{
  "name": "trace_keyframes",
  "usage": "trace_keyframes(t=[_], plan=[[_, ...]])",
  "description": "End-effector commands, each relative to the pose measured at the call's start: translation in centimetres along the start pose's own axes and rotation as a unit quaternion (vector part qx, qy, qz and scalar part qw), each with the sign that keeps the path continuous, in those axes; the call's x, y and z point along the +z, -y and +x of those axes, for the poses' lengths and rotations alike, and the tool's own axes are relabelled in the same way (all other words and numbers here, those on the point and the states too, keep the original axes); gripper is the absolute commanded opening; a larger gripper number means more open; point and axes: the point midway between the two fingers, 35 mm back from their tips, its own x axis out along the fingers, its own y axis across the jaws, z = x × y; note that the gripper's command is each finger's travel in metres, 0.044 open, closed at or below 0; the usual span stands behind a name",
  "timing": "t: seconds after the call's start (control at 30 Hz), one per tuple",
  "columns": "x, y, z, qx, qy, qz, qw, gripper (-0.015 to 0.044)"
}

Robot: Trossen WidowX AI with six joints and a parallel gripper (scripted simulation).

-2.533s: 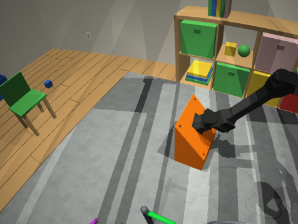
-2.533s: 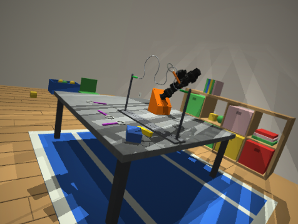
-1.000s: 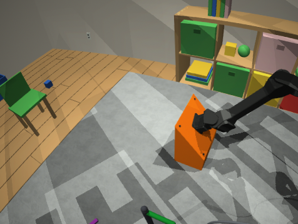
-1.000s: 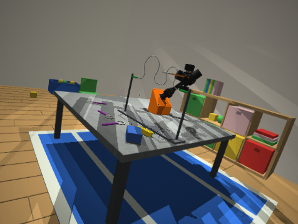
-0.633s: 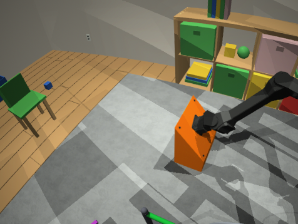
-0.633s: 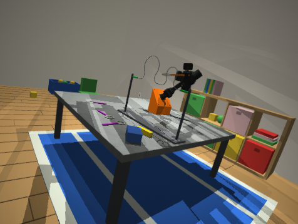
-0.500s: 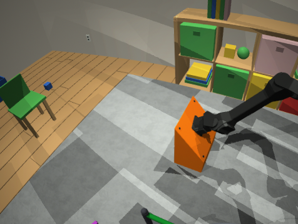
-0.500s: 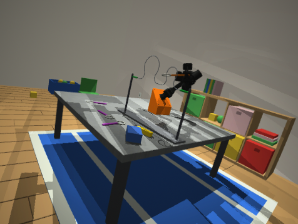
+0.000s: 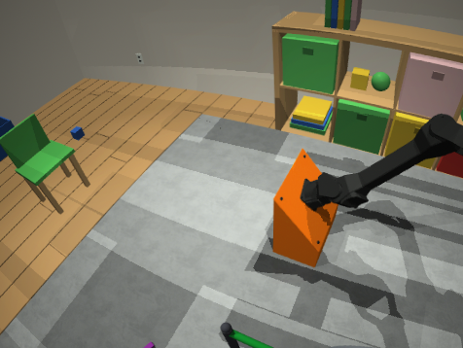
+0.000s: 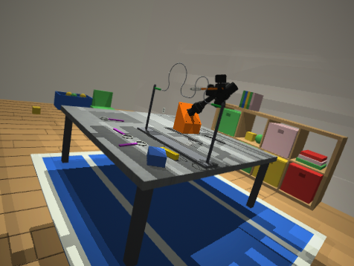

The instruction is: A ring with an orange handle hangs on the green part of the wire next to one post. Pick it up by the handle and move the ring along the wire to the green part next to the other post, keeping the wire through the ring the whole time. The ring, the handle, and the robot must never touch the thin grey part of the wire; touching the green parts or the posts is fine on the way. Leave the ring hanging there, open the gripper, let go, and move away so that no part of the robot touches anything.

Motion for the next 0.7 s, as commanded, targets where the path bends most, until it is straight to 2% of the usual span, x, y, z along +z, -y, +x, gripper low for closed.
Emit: trace_keyframes(t=[0.0, 0.67], plan=[[0.2, 1.0, 0.0, -0.009, 0.0, -0.02, 1.0, -0.015], [1.6, 7.3, -1.5, -0.107, -0.021, -0.195, 0.975, -0.015]])
